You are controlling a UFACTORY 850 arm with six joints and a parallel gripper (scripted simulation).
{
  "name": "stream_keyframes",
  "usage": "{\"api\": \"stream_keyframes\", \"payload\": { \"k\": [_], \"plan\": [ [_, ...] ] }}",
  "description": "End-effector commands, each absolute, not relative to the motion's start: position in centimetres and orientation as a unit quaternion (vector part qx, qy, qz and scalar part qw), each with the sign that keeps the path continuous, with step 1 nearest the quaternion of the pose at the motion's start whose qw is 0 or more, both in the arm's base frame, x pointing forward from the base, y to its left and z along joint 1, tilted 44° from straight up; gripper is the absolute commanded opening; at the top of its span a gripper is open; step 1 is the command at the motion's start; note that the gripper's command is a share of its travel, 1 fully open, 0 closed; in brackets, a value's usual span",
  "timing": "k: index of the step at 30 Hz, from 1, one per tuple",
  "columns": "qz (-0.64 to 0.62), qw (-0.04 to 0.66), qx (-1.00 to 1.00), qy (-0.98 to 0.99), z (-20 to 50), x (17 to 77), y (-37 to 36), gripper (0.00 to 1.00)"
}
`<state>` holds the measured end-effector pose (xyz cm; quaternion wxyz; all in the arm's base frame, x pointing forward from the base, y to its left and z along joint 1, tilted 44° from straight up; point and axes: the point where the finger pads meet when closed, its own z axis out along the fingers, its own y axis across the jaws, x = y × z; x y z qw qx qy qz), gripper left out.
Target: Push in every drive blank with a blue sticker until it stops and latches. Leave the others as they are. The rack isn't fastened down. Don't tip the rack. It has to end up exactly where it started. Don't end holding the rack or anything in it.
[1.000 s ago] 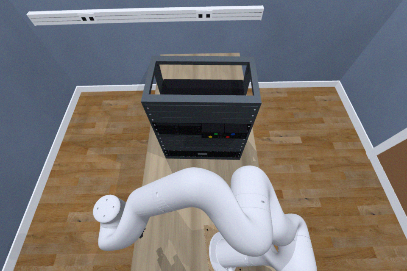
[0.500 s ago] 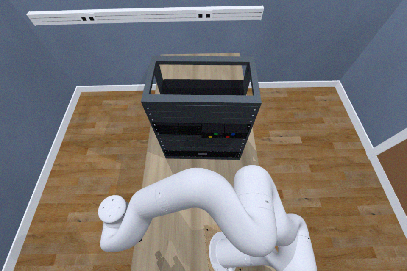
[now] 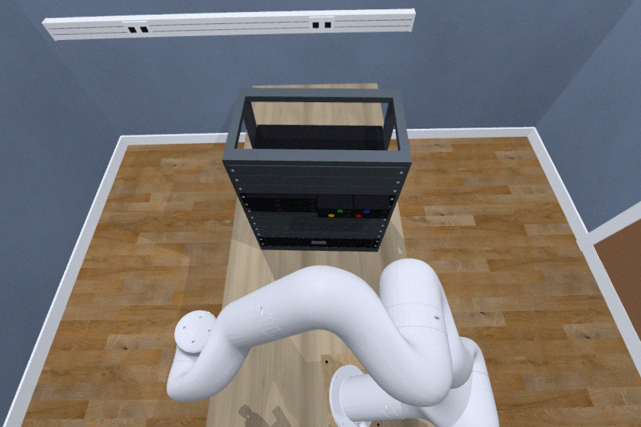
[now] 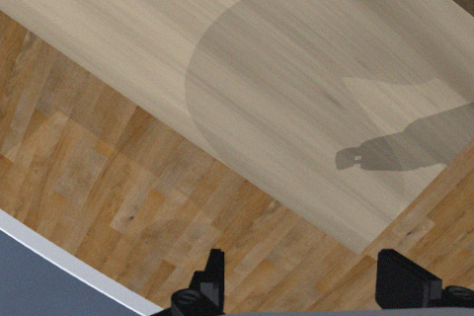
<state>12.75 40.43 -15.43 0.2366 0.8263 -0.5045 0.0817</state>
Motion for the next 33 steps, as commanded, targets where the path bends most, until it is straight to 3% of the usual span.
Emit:
{"api": "stream_keyframes", "payload": {
  "k": [1,6,20,33],
  "plan": [
    [0.043,0.189,0.832,-0.519,-15.9,11.7,41.5,1.0],
    [0.028,0.158,0.834,-0.528,-15.9,11.4,42.1,1.0],
    [0.02,-0.008,0.828,-0.56,-14.6,13.3,43.7,1.0],
    [0.057,-0.091,0.817,-0.566,-12.7,16.0,43.1,1.0]
  ]
}}
